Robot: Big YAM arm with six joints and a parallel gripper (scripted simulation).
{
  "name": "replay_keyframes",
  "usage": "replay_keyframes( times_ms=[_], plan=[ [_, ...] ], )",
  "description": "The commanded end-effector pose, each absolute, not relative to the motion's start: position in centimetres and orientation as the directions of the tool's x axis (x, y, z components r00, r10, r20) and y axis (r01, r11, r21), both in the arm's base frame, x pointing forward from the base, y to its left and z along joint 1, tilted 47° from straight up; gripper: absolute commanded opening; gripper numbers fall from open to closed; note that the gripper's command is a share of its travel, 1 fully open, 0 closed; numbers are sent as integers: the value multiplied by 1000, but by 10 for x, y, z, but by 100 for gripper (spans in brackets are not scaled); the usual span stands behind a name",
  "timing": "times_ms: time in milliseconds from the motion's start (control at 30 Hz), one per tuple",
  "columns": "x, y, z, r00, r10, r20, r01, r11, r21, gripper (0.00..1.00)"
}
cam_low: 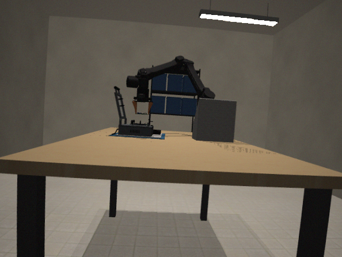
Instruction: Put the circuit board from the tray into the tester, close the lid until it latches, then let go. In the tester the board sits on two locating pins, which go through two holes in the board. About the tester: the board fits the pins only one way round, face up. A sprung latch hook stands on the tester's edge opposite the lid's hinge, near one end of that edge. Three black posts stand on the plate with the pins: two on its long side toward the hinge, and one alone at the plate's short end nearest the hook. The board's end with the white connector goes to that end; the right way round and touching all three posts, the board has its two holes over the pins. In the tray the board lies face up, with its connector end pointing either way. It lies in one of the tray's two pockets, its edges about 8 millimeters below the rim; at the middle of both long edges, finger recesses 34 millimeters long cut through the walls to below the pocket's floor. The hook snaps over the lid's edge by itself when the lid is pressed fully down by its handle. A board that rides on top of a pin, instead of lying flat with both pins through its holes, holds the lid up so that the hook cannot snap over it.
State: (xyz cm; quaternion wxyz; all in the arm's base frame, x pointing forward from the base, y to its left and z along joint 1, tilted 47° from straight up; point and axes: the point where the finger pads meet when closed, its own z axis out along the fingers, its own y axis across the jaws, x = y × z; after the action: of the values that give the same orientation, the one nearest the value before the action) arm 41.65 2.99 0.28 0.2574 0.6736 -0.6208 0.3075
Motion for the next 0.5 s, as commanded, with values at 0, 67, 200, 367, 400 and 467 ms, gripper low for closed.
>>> replay_keyframes(
  times_ms=[0, 67, 200, 367, 400, 467],
  plan=[
    [434, 57, 8, 21, -691, 722, -990, -117, -83, 72],
    [435, 58, 6, 23, -691, 723, -990, -117, -81, 72],
    [436, 61, 5, 22, -691, 722, -990, -117, -82, 72],
    [438, 63, 8, 13, -695, 719, -989, -117, -94, 72],
    [439, 64, 9, 12, -696, 718, -988, -117, -97, 72],
    [439, 64, 9, 10, -696, 718, -988, -117, -100, 72]
  ],
)
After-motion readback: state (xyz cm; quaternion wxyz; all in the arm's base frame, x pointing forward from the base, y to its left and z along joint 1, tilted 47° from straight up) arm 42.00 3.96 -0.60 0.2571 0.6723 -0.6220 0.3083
